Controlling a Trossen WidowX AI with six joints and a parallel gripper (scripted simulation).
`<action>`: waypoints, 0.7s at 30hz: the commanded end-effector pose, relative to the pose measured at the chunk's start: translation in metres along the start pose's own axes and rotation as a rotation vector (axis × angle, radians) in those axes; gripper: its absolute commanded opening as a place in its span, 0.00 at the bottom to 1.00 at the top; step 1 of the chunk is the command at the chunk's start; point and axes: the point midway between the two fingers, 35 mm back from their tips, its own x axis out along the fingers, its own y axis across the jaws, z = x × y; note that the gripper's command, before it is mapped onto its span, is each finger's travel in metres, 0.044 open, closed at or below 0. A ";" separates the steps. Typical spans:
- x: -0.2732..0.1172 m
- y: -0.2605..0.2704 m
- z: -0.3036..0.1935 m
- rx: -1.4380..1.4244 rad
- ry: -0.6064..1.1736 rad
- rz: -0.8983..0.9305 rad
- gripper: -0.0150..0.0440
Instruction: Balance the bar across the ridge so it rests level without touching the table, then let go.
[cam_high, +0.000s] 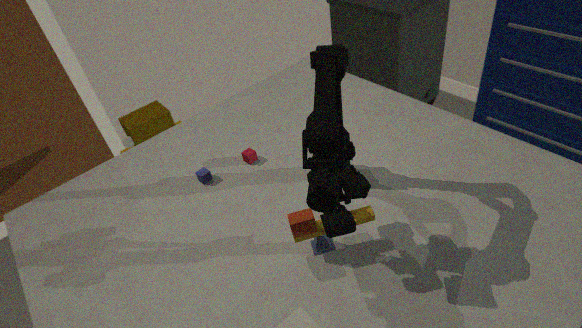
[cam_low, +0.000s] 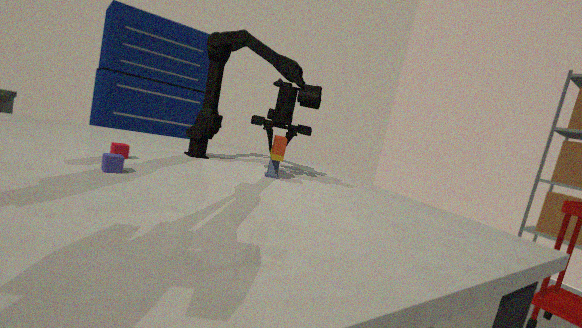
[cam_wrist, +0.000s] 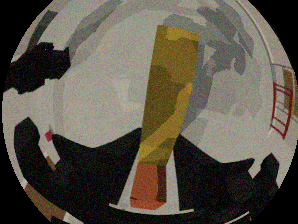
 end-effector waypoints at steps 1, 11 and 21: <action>0.001 0.000 0.000 0.001 0.000 0.000 0.25; 0.002 0.000 0.000 0.001 0.000 0.000 0.25; 0.003 0.000 0.000 0.001 0.000 0.000 0.25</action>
